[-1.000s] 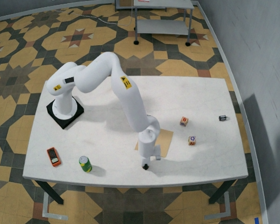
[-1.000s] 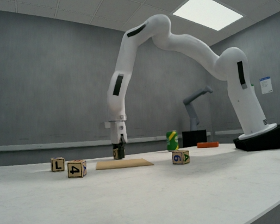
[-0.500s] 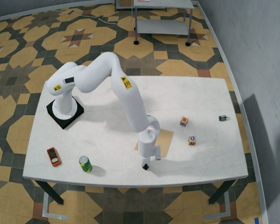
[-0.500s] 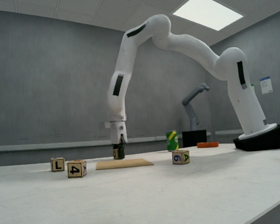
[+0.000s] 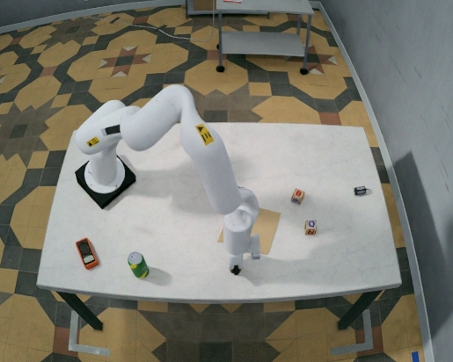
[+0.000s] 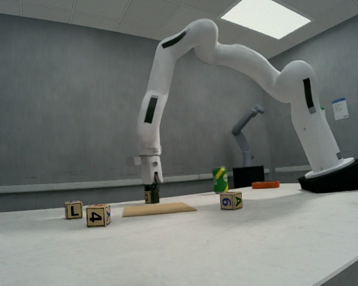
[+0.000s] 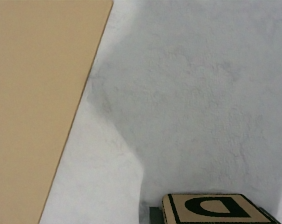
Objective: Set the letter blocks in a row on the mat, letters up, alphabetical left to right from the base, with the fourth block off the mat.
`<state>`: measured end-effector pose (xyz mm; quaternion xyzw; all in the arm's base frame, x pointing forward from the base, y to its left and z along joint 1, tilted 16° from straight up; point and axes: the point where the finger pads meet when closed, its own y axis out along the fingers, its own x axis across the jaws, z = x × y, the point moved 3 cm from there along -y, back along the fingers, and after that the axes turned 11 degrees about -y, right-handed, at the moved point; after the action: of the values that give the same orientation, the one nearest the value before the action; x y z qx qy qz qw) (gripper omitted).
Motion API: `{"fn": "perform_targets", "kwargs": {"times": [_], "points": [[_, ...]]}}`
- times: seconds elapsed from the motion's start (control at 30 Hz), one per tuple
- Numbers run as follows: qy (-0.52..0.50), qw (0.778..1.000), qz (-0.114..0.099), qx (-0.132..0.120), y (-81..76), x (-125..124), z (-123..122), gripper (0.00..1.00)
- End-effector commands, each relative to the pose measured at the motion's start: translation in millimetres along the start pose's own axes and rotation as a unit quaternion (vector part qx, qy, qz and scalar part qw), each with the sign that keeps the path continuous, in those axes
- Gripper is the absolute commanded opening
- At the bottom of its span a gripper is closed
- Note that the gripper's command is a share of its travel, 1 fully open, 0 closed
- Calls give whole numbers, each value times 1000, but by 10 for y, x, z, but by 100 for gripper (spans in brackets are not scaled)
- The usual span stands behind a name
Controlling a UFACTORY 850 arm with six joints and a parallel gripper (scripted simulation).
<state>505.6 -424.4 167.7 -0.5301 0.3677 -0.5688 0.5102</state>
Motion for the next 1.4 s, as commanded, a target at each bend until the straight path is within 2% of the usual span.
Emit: {"fn": "perform_targets", "kwargs": {"times": [0.0,1.07,1.1,1.23,1.27,1.33,1.37], "points": [[0,1000,-1,1,-7,7,7,44],[0,1000,-1,1,-7,7,7,44],[0,1000,-1,1,-7,7,7,48],[0,1000,-1,1,-7,7,7,48],[0,1000,-1,1,-7,7,7,53],[0,1000,-1,1,-7,7,7,53],[0,1000,-1,1,-7,7,7,57]]}}
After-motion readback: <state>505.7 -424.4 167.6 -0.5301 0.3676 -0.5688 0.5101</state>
